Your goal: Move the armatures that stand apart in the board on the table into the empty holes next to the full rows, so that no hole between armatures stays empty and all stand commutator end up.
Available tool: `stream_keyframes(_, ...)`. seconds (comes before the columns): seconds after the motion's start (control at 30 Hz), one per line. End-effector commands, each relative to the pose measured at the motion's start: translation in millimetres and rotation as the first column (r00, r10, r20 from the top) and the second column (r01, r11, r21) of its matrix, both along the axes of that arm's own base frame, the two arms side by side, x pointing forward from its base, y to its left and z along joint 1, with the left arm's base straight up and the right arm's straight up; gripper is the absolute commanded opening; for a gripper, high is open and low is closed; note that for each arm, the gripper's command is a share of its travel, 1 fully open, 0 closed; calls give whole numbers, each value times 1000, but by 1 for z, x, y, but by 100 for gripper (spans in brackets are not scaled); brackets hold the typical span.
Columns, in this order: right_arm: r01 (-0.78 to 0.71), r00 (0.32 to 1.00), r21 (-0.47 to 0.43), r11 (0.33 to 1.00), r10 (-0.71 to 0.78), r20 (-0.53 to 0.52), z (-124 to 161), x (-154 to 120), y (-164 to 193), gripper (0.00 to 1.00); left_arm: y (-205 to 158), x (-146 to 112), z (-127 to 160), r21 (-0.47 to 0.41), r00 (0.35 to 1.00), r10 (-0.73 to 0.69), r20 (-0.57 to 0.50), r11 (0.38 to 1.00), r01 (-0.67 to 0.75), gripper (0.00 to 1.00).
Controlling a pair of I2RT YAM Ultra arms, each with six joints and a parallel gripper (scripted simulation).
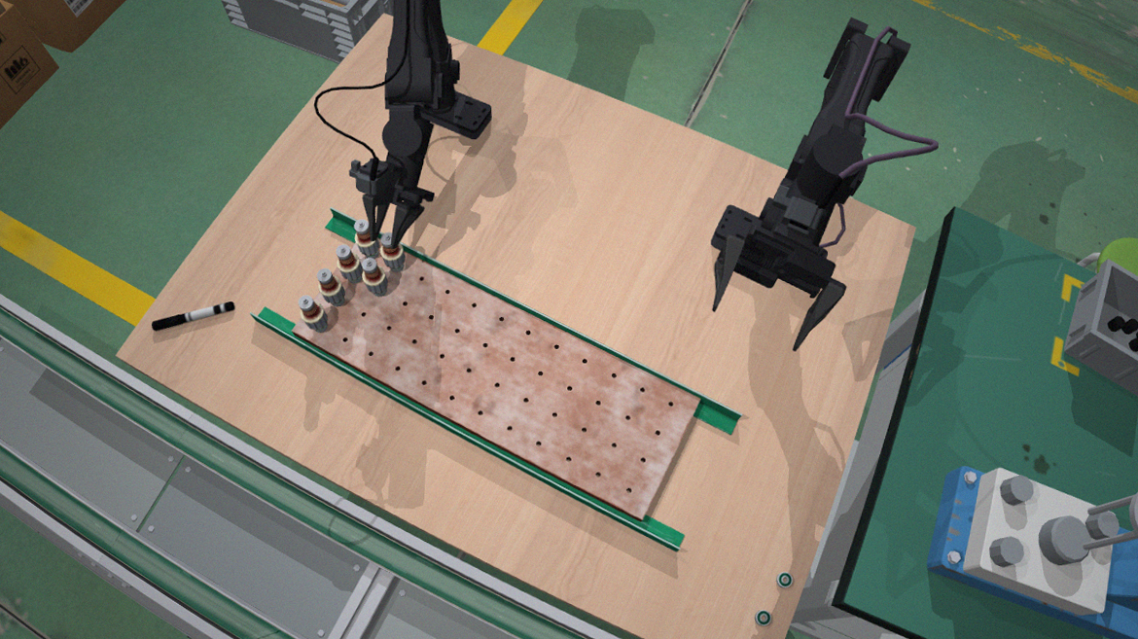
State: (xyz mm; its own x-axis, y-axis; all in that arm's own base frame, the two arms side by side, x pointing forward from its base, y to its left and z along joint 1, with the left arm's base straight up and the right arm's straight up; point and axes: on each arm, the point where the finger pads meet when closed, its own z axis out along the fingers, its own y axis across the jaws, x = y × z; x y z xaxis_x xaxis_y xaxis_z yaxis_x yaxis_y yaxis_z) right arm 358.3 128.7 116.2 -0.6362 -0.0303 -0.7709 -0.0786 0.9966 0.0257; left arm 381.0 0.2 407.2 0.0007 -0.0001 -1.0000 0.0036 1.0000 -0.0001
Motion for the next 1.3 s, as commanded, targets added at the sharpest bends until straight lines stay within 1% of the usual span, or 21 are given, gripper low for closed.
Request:
stream_keyframes(0.0,-5,1000,-8,1000,6,26,13,0,2,37,-4,-1,17,4,999,-15,28,1000,15,100)
stream_keyframes(0.07,-5,1000,-11,1000,6,19,8,-4,0,37,-4,-1,17,4,999,-15,28,1000,15,100)
stream_keyframes(0.3,-6,1000,-16,1000,6,9,6,0,2,37,-4,-1,17,4,999,-15,28,1000,15,100)
stream_keyframes(1.27,-5,1000,-14,1000,6,14,8,0,2,37,-4,-1,17,4,999,-15,28,1000,15,100)
